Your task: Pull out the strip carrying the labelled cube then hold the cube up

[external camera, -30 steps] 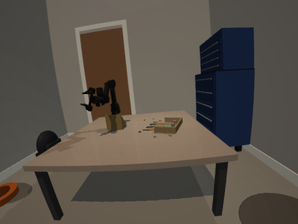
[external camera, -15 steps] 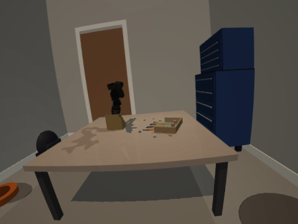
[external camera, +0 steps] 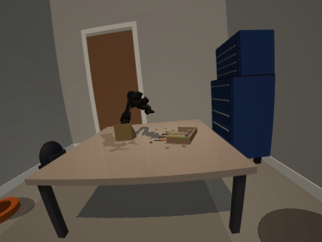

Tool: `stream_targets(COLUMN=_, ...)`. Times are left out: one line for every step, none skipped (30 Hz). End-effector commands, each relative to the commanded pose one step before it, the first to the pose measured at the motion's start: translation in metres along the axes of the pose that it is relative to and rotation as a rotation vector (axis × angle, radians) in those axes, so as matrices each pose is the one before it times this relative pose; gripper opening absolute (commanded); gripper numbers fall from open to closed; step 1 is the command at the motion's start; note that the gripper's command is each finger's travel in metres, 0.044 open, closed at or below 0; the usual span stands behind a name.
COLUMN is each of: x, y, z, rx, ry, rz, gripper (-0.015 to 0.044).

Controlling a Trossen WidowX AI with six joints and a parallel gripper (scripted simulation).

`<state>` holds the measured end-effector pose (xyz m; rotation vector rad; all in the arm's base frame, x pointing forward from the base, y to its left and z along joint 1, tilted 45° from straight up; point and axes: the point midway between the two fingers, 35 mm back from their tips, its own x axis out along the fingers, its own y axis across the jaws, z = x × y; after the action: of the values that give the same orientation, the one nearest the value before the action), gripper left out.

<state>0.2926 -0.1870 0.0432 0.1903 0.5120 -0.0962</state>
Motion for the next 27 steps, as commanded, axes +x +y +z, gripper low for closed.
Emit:
stream_targets(x=-0.00123, y=0.07957, z=0.00857, rx=0.2594, ry=0.0492, rz=0.29137, gripper=0.04)
stream_targets(x=0.00229, y=0.01491, z=-0.00263, rx=0.0507, ry=0.01998, rz=0.05363, gripper=0.04)
stream_targets(x=0.00247, y=0.01462, z=-0.00364, rx=0.0513, ry=0.02355, rz=0.05241, gripper=0.04)
stream_targets(x=0.00222, y=0.01171, z=-0.00378, rx=0.0426, ry=0.02193, rz=0.04191, gripper=0.04)
stream_targets(x=0.0015, y=0.00706, z=-0.00271, rx=0.0266, ry=0.0147, rz=0.02534, gripper=0.04)
stream_targets(x=0.00059, y=0.00257, z=-0.00108, rx=0.0099, ry=0.00567, rz=0.00928, gripper=0.04)
stream_targets(x=0.00005, y=0.00019, z=-0.00008, rx=0.0008, ry=0.00044, rz=0.0007, gripper=0.04)
stream_targets(x=0.0, y=0.0, z=0.0, rx=0.0, ry=0.0, rz=0.0, gripper=0.04)
stream_targets(x=0.0, y=0.0, z=0.0, rx=0.0, ry=0.0, rz=0.0, gripper=0.04)
stream_targets(x=0.0, y=0.0, z=0.0, rx=0.0, ry=0.0, rz=0.0, gripper=0.04)
stream_targets(x=0.0, y=0.0, z=0.0, rx=0.0, ry=0.0, rz=0.0, gripper=0.04)
stream_targets(x=0.0, y=0.0, z=0.0, rx=0.0, ry=0.0, rz=0.0, gripper=0.04)
stream_targets(x=0.0, y=0.0, z=0.0, rx=0.0, ry=0.0, rz=0.0, gripper=0.04)
stream_targets(x=0.0, y=0.0, z=0.0, rx=0.0, ry=0.0, rz=0.0, gripper=0.04)
stream_targets(x=0.0, y=0.0, z=0.0, rx=0.0, ry=0.0, rz=0.0, gripper=0.04)
stream_targets(x=0.0, y=0.0, z=0.0, rx=0.0, ry=0.0, rz=0.0, gripper=0.04)
stream_targets(x=0.0, y=0.0, z=0.0, rx=0.0, ry=0.0, rz=0.0, gripper=0.04)
stream_targets(x=0.0, y=0.0, z=0.0, rx=0.0, ry=0.0, rz=0.0, gripper=0.04)
stream_targets(x=0.0, y=0.0, z=0.0, rx=0.0, ry=0.0, rz=0.0, gripper=0.04)
stream_targets(x=0.0, y=0.0, z=0.0, rx=0.0, ry=0.0, rz=0.0, gripper=0.04)
stream_targets(x=0.0, y=0.0, z=0.0, rx=0.0, ry=0.0, rz=0.0, gripper=0.04)
stream_targets(x=0.0, y=0.0, z=0.0, rx=0.0, ry=0.0, rz=0.0, gripper=0.04)
stream_targets(x=0.0, y=0.0, z=0.0, rx=0.0, ry=0.0, rz=0.0, gripper=0.04)
stream_targets(x=0.0, y=0.0, z=0.0, rx=0.0, ry=0.0, rz=0.0, gripper=0.04)
stream_targets(x=0.0, y=0.0, z=0.0, rx=0.0, ry=0.0, rz=0.0, gripper=0.04)
stream_targets(x=0.0, y=0.0, z=0.0, rx=0.0, ry=0.0, rz=0.0, gripper=0.04)
stream_targets(x=0.0, y=0.0, z=0.0, rx=0.0, ry=0.0, rz=0.0, gripper=0.04)
